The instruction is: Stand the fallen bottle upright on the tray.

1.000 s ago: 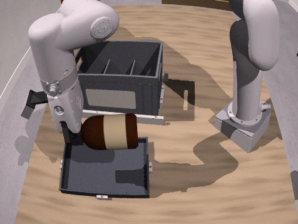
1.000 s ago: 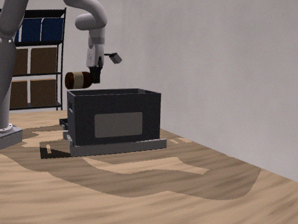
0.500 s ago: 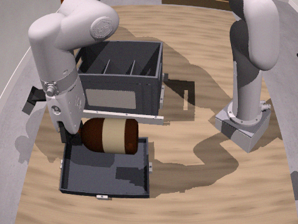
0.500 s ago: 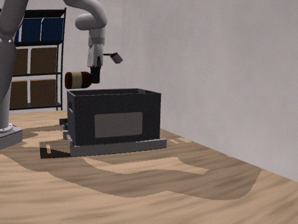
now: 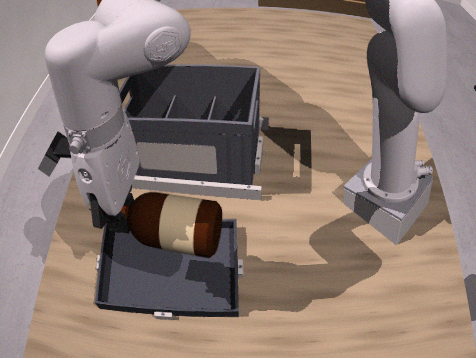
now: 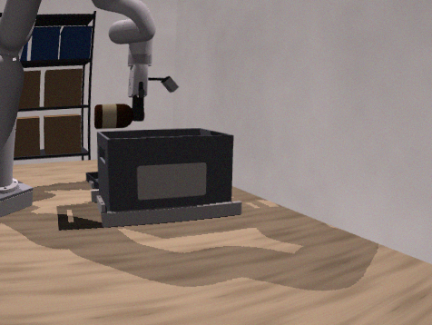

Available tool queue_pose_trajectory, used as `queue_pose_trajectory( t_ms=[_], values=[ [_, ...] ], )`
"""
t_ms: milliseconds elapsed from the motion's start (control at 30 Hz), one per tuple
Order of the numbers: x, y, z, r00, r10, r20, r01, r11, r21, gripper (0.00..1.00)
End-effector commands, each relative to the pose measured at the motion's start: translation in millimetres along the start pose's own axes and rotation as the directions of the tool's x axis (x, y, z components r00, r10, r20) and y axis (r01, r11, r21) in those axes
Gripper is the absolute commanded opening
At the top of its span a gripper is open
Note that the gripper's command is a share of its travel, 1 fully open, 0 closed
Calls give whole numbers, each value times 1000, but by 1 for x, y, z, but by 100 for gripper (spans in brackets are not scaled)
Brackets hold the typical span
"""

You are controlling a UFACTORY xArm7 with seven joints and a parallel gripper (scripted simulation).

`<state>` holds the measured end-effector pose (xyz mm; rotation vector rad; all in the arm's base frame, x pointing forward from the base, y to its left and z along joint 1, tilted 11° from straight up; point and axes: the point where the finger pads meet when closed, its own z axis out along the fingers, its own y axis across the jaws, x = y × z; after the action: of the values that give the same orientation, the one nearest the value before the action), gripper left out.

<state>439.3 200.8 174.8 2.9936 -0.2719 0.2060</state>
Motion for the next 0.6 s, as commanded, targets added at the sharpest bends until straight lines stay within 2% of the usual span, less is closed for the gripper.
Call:
queue_pose_trajectory(
  t_ms=[0, 567],
  values=[
    [1, -1, -2, 1000, 5, -4, -5, 1000, 2, 0],
    [1, -1, -2, 999, 48, -4, -48, 999, 2, 0]
  ],
)
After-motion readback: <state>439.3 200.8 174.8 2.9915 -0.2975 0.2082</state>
